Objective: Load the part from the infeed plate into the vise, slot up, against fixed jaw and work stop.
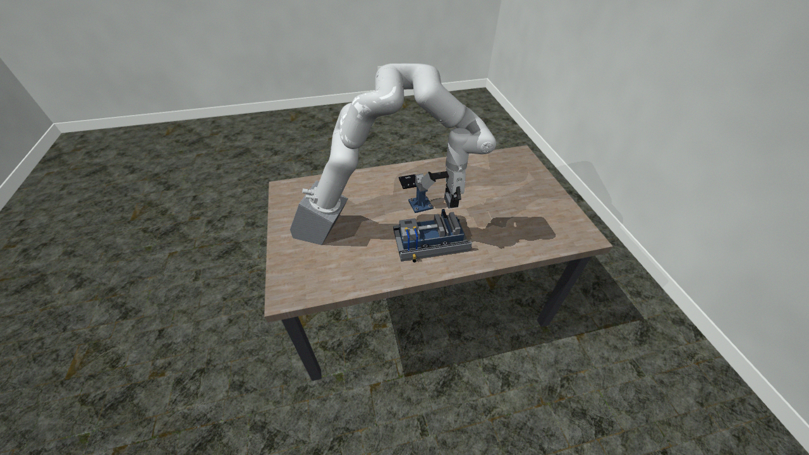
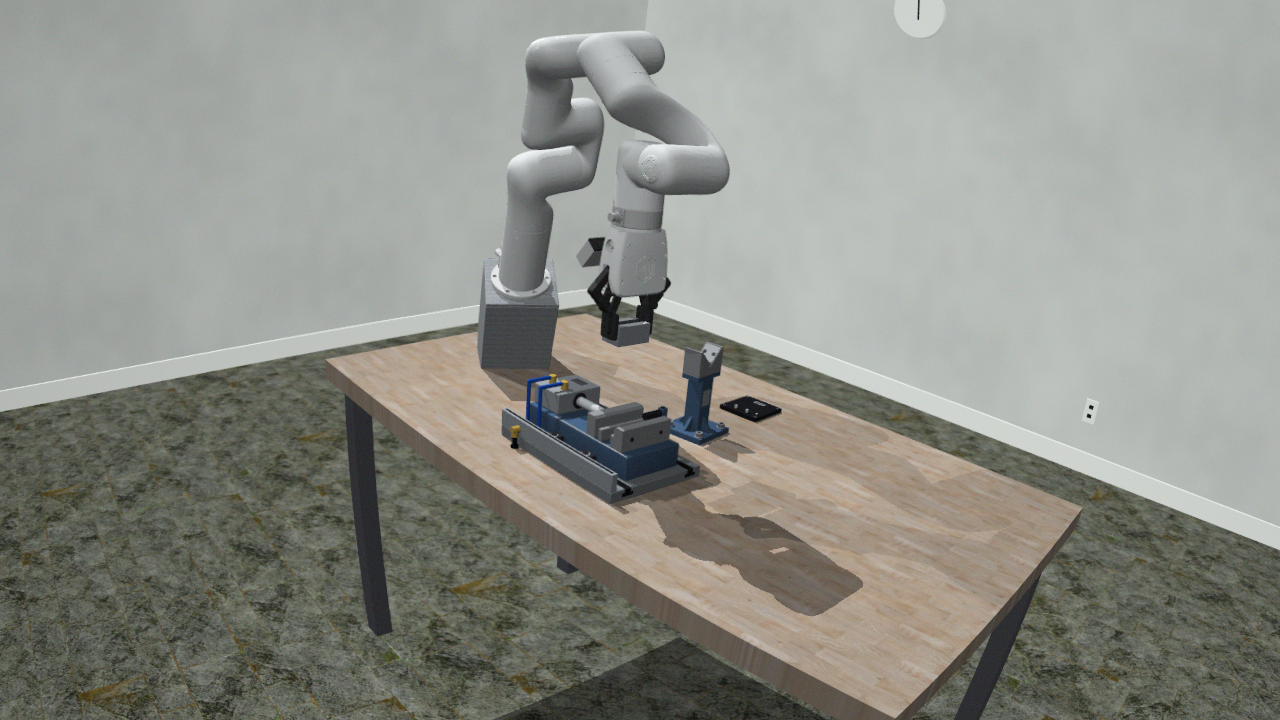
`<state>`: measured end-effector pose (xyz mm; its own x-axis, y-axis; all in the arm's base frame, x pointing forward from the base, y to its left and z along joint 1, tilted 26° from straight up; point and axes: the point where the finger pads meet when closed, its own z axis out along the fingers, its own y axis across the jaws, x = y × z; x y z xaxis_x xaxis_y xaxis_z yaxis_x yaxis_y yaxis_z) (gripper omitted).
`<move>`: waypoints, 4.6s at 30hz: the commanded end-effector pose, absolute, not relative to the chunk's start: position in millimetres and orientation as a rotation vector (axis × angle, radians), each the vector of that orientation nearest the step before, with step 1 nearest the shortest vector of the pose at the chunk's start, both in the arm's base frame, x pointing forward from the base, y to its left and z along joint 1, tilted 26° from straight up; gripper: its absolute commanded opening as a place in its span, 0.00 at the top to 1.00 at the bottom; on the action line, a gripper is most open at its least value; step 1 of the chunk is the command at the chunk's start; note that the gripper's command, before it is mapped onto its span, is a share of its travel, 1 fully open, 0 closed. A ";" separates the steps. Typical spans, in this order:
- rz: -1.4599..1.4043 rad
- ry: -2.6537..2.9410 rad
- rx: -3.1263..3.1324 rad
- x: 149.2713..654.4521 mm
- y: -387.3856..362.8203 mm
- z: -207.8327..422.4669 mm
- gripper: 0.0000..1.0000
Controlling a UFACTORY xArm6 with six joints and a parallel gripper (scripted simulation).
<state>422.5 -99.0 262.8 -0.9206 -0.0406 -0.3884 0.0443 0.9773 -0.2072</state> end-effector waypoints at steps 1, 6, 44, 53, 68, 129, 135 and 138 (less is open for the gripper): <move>-0.298 2.721 0.003 423.0 -98.9 264.3 1.00; -0.298 2.721 0.002 423.1 -99.0 264.0 1.00; -0.295 2.724 -0.001 439.4 -106.8 229.3 1.00; -0.295 2.724 -0.001 445.3 -109.6 216.6 1.00; -0.295 2.724 -0.001 455.2 -114.3 195.7 1.00; -0.295 2.724 0.000 464.0 -118.6 176.7 1.00; -0.294 2.724 0.000 464.9 -119.0 174.7 1.00; -0.294 2.724 0.000 465.7 -119.5 172.9 1.00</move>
